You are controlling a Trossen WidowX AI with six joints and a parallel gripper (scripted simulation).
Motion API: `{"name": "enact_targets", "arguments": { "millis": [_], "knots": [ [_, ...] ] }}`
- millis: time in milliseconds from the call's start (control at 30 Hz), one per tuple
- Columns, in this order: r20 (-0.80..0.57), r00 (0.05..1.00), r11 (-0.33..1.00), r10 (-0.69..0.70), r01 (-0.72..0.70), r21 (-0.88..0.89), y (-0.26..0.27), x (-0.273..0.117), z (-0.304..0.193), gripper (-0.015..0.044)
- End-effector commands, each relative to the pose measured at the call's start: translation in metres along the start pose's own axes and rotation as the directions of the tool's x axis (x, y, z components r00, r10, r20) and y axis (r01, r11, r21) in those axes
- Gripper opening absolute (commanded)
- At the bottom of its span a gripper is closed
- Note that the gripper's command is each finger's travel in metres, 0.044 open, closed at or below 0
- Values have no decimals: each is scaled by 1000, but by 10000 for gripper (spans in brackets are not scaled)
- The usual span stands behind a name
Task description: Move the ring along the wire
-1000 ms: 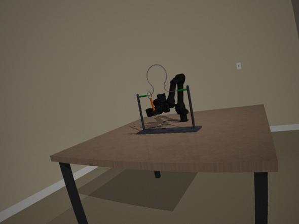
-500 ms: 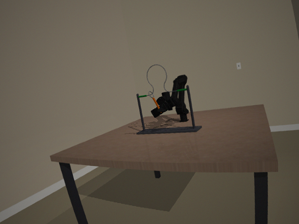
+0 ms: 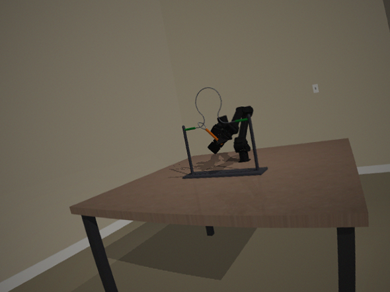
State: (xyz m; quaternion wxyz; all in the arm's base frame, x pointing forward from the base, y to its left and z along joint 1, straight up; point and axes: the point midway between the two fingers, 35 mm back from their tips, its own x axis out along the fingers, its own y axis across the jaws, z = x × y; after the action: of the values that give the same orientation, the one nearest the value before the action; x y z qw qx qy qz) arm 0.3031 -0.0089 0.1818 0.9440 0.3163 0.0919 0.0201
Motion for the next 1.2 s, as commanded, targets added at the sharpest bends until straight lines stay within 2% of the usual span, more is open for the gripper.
{"name": "enact_targets", "arguments": {
  "millis": [0,567,1167],
  "knots": [
    [-57,998,996,30,-25,85,16,-8,1,-150],
    [-274,921,861,276,-111,496,80,-51,23,-150],
    [-120,881,554,457,-176,814,129,-63,70,-150]
  ]
}}
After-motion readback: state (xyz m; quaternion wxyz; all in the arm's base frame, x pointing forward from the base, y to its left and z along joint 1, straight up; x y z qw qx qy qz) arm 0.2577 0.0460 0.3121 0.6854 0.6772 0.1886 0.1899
